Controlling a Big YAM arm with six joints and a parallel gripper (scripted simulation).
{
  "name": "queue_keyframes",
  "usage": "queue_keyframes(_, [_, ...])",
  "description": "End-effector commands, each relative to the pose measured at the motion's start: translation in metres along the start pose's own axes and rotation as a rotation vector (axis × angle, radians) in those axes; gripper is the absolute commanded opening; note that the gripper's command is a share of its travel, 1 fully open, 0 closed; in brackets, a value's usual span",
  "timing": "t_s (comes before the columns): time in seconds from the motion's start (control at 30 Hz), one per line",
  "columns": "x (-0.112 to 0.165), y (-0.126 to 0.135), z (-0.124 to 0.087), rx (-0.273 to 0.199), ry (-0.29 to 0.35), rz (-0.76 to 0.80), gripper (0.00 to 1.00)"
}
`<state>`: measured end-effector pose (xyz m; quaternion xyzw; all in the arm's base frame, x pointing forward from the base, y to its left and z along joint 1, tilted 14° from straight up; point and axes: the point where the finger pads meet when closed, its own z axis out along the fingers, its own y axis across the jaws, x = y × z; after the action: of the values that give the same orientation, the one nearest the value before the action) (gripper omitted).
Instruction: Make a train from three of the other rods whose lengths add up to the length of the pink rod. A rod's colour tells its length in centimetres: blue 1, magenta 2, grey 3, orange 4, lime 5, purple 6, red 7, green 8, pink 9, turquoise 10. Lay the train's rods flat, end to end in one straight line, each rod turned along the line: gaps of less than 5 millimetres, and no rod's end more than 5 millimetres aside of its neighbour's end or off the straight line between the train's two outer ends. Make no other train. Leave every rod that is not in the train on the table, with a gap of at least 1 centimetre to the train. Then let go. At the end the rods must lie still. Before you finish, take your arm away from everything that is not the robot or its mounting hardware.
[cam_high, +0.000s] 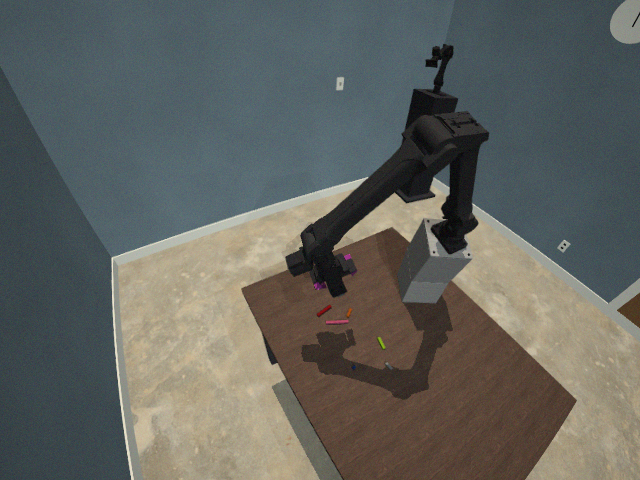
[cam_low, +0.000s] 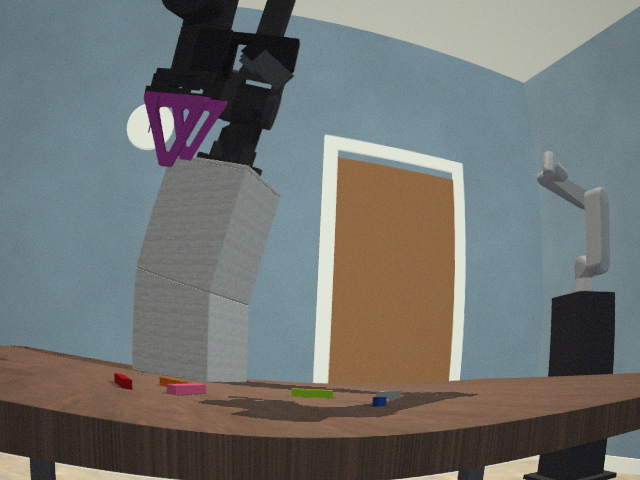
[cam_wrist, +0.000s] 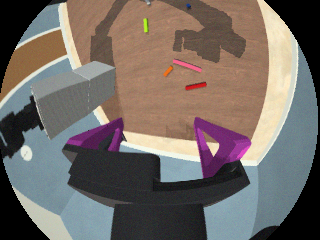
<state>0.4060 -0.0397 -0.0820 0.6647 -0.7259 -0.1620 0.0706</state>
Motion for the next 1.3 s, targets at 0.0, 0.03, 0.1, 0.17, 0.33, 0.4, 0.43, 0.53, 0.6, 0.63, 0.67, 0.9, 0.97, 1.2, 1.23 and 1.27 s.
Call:
queue_keyframes(0.0, [-0.019, -0.004, 0.026, 0.018, 0.016, 0.118, 1.00])
queue_keyframes(0.03, [-0.026, -0.004, 0.035, 0.033, 0.019, 0.158, 1.00])
queue_keyframes(0.1, [-0.026, -0.004, 0.035, 0.033, 0.019, 0.158, 1.00])
queue_keyframes(0.17, [-0.034, -0.004, 0.044, 0.051, 0.024, 0.202, 1.00])
queue_keyframes(0.33, [-0.042, -0.004, 0.054, 0.069, 0.024, 0.249, 1.00])
queue_keyframes(0.4, [-0.051, -0.004, 0.064, 0.089, 0.023, 0.299, 1.00])
queue_keyframes(0.43, [-0.061, -0.003, 0.074, 0.109, 0.019, 0.351, 1.00])
queue_keyframes(0.53, [-0.070, -0.001, 0.085, 0.131, 0.016, 0.404, 1.00])
queue_keyframes(0.6, [-0.070, -0.001, 0.084, 0.131, 0.016, 0.404, 1.00])
queue_keyframes(0.63, [-0.070, -0.001, 0.084, 0.131, 0.016, 0.404, 1.00])
queue_keyframes(0.67, [-0.070, -0.001, 0.084, 0.131, 0.016, 0.404, 1.00])
queue_keyframes(0.9, [-0.098, 0.008, 0.116, 0.193, -0.017, 0.572, 1.00])
queue_keyframes(0.97, [-0.098, 0.008, 0.116, 0.194, -0.015, 0.572, 1.00])
queue_keyframes(1.2, [-0.101, 0.002, 0.113, 0.238, -0.051, 0.649, 1.00])
queue_keyframes(1.23, [-0.101, 0.002, 0.113, 0.238, -0.051, 0.649, 1.00])
queue_keyframes(1.27, [-0.104, -0.005, 0.102, 0.261, -0.065, 0.645, 1.00])
